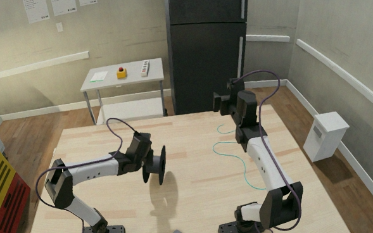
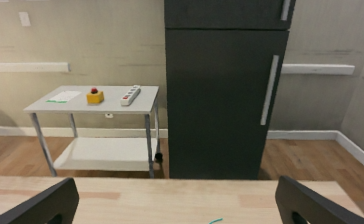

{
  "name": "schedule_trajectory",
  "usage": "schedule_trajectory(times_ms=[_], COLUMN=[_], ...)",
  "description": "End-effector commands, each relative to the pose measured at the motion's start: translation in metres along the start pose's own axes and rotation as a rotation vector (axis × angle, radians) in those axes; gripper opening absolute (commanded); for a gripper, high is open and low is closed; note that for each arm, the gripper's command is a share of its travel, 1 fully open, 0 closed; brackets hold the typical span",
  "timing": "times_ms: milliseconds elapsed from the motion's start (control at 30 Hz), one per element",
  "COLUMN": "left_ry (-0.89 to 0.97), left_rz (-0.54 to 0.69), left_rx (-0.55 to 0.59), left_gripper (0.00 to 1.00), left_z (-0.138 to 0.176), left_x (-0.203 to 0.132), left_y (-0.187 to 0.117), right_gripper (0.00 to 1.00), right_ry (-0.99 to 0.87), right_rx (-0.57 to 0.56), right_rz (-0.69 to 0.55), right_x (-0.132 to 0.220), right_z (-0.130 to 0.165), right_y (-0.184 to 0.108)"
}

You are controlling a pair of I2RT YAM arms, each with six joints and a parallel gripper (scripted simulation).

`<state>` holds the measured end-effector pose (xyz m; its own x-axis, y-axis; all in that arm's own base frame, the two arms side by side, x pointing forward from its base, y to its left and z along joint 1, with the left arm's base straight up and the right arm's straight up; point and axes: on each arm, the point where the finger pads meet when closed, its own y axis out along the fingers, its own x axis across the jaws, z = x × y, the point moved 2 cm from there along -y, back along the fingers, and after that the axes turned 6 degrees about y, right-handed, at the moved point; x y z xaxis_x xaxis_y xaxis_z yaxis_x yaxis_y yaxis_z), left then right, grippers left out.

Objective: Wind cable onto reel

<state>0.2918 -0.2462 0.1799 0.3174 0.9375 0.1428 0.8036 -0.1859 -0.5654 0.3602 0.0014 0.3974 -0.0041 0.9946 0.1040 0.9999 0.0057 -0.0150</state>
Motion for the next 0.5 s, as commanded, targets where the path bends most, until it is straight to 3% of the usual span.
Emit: schedule_trajectory(times_ms=[0, 367, 467], left_ry=[-0.080, -0.049, -0.017], left_rz=[0.032, 0.073, 0.090], left_rx=[-0.128, -0.133, -0.109], left_gripper=[0.00, 0.00, 0.00], left_z=[-0.047, -0.048, -0.033], left_x=[0.003, 0.003, 0.004], left_y=[-0.017, -0.016, -0.010], right_gripper=[1.00, 1.00, 1.00], right_ry=[0.006, 0.006, 0.006], right_rx=[0.002, 0.002, 0.002], right_rz=[0.013, 0.013, 0.013], right_x=[-0.003, -0.003, -0.003], right_z=[0.004, 0.004, 0.004], right_y=[0.002, 0.002, 0.002])
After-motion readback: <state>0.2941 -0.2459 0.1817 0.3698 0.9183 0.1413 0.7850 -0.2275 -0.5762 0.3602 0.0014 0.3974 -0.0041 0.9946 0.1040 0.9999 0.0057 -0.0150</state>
